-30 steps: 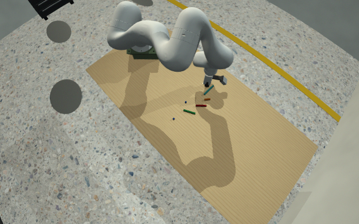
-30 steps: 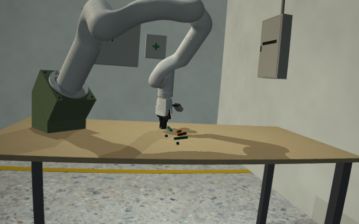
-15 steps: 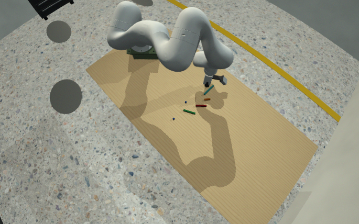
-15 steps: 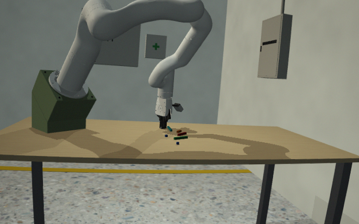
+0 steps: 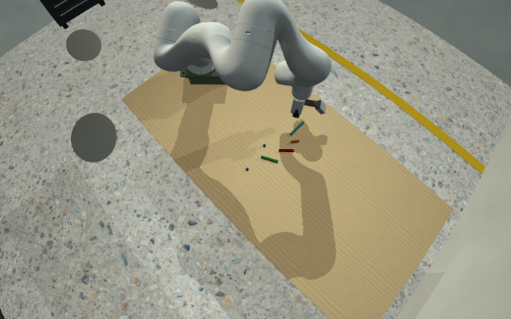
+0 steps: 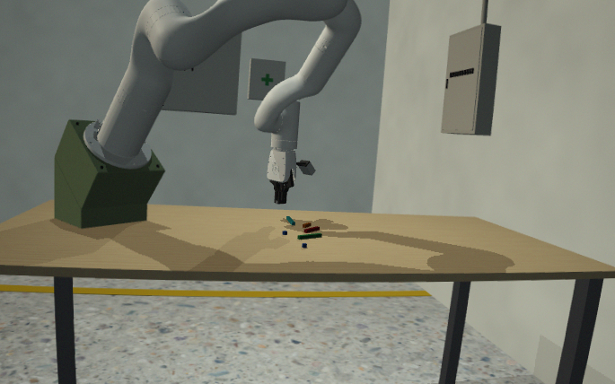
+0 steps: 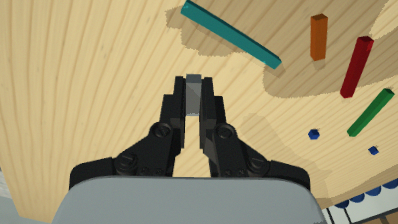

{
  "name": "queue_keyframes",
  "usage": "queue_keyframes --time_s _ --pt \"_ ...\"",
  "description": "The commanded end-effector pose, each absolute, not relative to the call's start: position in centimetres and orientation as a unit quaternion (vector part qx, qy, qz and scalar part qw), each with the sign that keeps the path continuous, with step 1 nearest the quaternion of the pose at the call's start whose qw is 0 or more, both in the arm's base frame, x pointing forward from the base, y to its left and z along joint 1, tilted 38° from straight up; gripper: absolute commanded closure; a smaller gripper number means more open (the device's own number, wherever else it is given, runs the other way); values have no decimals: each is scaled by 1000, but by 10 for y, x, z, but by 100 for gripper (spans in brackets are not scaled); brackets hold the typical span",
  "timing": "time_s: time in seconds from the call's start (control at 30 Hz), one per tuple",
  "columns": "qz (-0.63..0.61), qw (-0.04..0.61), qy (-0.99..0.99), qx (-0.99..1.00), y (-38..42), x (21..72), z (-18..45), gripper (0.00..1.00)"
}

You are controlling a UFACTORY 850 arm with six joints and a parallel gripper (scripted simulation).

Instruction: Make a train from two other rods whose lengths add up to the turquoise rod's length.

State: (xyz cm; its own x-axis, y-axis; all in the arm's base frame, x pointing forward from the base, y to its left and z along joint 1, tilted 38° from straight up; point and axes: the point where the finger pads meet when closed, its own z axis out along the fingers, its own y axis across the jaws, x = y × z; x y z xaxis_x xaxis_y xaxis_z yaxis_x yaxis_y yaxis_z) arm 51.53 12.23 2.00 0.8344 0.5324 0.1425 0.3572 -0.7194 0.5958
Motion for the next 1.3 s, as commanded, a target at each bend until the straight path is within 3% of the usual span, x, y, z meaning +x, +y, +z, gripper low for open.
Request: queue_keyframes --time_s 0.0,0.53,1.27 --pt "153 286 243 914 138 501 48 96" --pt "152 286 245 914 140 498 56 96" --pt "98 301 417 852 -3 503 127 96"
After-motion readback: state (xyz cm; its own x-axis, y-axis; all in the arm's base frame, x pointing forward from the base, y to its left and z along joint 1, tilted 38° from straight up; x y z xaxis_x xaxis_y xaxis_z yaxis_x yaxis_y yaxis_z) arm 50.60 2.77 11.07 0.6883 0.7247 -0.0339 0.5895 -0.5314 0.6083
